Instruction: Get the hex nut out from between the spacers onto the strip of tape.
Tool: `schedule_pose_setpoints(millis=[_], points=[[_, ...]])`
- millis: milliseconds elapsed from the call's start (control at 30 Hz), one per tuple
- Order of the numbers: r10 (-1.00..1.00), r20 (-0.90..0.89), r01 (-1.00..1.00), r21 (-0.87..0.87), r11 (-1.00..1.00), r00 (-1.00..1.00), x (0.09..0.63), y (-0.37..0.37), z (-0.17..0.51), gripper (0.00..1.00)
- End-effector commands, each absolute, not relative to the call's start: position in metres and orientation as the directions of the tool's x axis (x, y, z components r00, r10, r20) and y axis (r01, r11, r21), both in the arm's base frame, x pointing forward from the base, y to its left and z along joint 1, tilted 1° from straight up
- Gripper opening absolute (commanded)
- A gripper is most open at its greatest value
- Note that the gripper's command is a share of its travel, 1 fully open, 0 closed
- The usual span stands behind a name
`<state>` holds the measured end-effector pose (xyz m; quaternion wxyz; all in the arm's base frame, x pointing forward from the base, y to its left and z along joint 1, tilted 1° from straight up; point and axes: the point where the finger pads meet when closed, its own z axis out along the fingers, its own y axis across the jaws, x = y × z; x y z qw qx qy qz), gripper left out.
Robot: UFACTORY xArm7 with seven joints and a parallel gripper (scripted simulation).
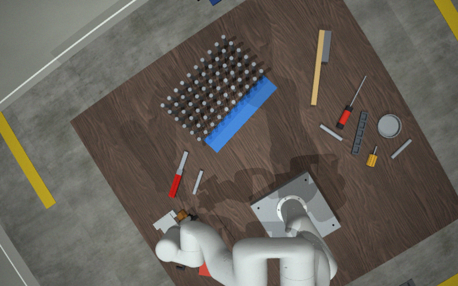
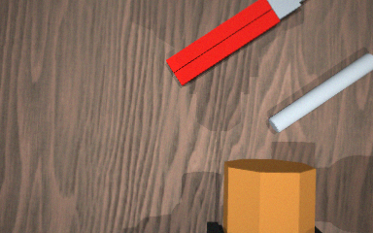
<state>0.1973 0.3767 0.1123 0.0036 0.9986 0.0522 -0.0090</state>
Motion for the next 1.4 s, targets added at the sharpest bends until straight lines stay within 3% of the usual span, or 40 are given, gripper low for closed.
schedule_pose_setpoints(millis=[0, 733, 967, 1367], points=[[0.103, -0.015, 0.103, 0.002, -0.995, 0.995, 0.199, 0.378, 0.120, 0.00], [0.063, -0.016, 0.063, 0.002, -0.998, 0.998, 0.200, 0.372, 0.121, 0.00], [-0.099, -0.016, -0.099, 0.005, -0.995, 0.995, 0.204, 0.349, 0.121, 0.00], [-0.663, -0.029, -0.663, 0.033, -0.748, 0.748, 0.225, 0.219, 0.120, 0.00]])
